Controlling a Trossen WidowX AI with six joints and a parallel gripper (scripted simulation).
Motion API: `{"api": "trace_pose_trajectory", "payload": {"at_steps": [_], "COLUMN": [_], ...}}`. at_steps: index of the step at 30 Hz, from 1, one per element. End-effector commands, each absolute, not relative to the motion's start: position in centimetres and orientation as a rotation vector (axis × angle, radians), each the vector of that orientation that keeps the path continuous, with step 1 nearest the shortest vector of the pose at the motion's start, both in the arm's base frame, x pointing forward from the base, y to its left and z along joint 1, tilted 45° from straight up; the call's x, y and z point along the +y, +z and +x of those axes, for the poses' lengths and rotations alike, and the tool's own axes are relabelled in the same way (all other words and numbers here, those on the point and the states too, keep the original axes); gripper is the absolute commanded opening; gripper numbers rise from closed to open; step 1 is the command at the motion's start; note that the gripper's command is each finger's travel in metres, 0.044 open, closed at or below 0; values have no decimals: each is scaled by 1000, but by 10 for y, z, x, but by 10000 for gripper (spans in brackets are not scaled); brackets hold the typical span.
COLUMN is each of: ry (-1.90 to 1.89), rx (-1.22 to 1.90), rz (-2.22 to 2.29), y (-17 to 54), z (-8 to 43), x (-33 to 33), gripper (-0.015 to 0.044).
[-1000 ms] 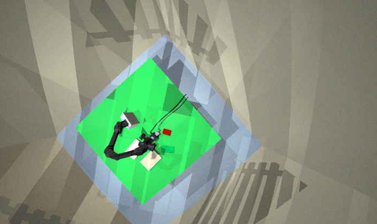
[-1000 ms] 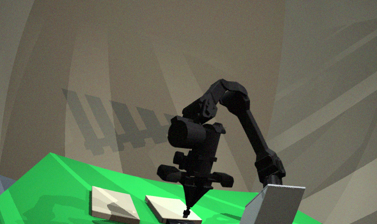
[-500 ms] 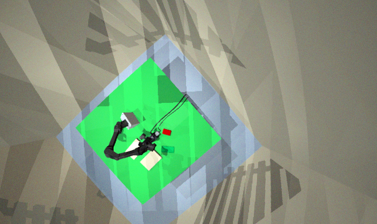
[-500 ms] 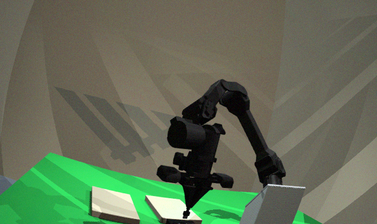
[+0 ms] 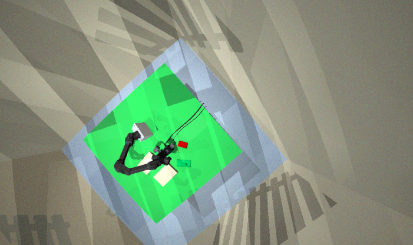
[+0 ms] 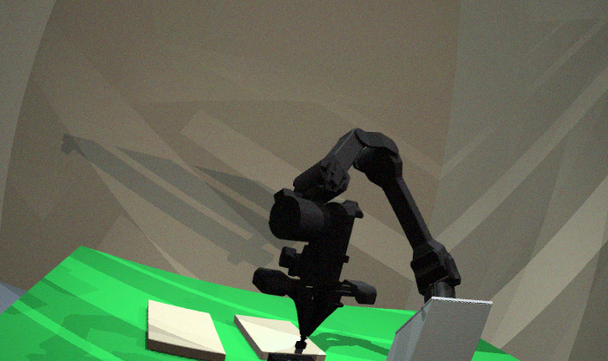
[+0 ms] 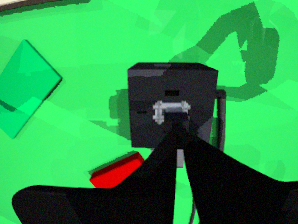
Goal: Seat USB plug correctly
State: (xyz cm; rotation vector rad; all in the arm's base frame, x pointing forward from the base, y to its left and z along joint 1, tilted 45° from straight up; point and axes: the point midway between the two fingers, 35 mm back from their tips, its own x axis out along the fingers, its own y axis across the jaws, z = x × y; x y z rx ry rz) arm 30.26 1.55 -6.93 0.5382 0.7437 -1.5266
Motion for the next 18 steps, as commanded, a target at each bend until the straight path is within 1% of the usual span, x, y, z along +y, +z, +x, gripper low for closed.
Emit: {"api": "trace_pose_trajectory", "payload": {"at_steps": [1, 18], "ry": [-1526, -1528], "rx": [748, 749], "rz": [548, 563], "y": [-70, -72], "z": [303, 303], "x": [16, 15], "gripper": [0, 0]}}
